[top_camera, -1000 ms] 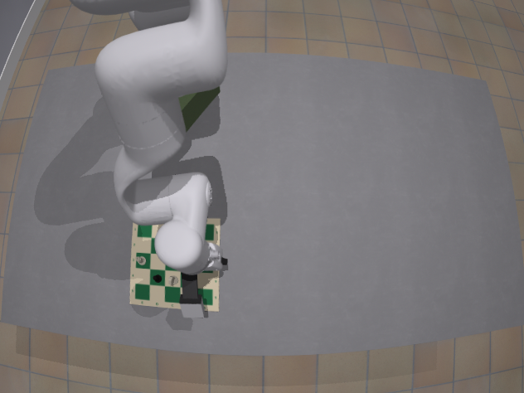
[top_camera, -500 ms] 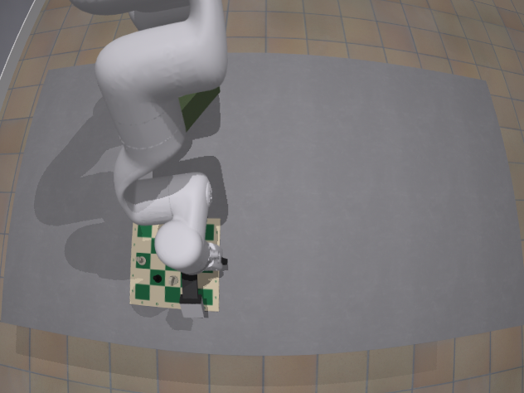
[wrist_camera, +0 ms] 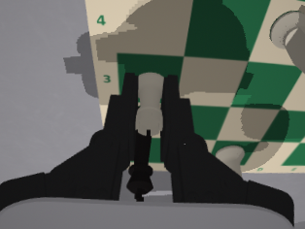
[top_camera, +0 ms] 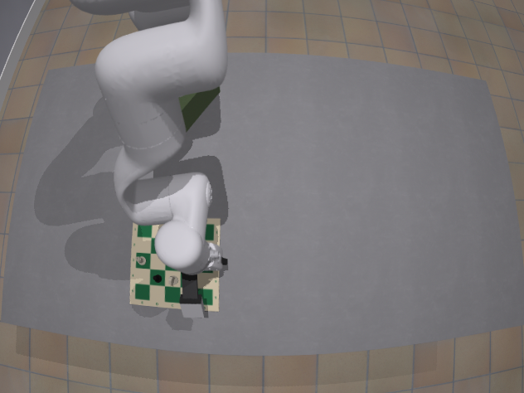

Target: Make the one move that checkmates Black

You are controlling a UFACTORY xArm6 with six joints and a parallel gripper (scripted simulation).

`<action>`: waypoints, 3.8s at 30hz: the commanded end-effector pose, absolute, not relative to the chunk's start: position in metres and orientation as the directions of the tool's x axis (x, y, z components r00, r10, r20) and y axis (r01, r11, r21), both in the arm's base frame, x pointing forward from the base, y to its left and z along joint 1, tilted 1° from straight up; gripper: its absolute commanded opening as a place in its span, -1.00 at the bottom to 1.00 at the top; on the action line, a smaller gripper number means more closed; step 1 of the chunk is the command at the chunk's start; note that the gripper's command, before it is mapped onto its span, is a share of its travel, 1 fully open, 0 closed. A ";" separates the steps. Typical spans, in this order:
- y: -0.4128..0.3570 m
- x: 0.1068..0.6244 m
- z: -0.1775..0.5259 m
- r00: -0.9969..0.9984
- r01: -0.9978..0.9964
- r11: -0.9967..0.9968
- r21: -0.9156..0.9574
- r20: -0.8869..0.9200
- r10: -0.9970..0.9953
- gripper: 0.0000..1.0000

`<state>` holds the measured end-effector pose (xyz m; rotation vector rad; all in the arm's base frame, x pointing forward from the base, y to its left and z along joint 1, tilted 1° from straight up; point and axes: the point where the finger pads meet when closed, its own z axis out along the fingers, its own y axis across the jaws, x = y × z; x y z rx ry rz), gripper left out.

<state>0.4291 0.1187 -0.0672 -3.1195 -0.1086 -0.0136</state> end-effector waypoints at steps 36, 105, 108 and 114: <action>0.120 0.431 -0.066 0.997 0.070 -0.997 -0.021 0.013 0.070 -1.00; 0.120 0.431 -0.070 0.997 0.070 -0.997 -0.021 0.013 0.070 -0.25; 0.120 0.431 -0.070 0.997 0.070 -0.997 -0.021 0.013 0.070 -0.25; 0.120 0.431 -0.070 0.997 0.070 -0.997 -0.021 0.013 0.070 -0.25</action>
